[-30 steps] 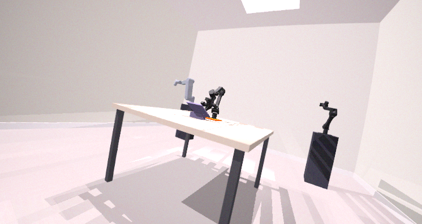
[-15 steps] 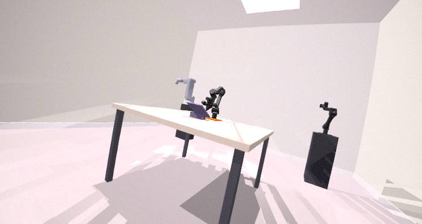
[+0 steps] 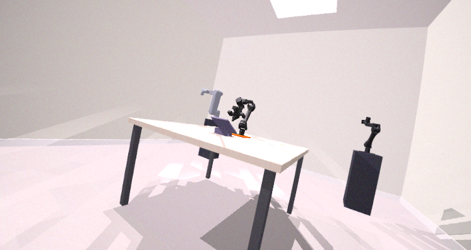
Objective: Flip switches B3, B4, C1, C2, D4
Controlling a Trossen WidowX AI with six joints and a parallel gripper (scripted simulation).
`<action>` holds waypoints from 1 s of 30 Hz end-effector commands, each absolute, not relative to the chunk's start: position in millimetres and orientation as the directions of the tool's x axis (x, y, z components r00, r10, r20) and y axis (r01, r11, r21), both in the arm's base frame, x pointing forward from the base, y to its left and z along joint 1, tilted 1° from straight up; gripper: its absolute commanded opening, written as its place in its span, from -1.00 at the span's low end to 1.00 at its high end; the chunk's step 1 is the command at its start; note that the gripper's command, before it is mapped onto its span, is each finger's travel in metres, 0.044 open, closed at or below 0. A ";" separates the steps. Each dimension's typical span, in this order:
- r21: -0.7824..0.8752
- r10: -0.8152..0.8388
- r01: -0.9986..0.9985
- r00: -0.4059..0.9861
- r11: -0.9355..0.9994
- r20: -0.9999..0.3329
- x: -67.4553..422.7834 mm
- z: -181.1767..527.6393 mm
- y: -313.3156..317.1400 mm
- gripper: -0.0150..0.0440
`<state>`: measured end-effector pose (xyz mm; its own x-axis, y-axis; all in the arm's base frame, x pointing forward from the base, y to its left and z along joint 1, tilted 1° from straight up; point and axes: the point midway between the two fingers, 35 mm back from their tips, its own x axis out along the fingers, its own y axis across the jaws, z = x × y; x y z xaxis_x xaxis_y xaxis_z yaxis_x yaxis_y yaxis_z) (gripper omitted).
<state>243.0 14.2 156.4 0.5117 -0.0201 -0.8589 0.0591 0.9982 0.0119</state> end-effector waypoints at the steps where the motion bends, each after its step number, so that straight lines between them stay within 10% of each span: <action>1: 0.011 -0.017 0.052 0.516 0.999 -0.856 251.9 133.4 12.5 -0.49; 30: 0.011 -0.018 0.052 0.522 0.999 -0.853 267.1 105.8 11.9 -0.49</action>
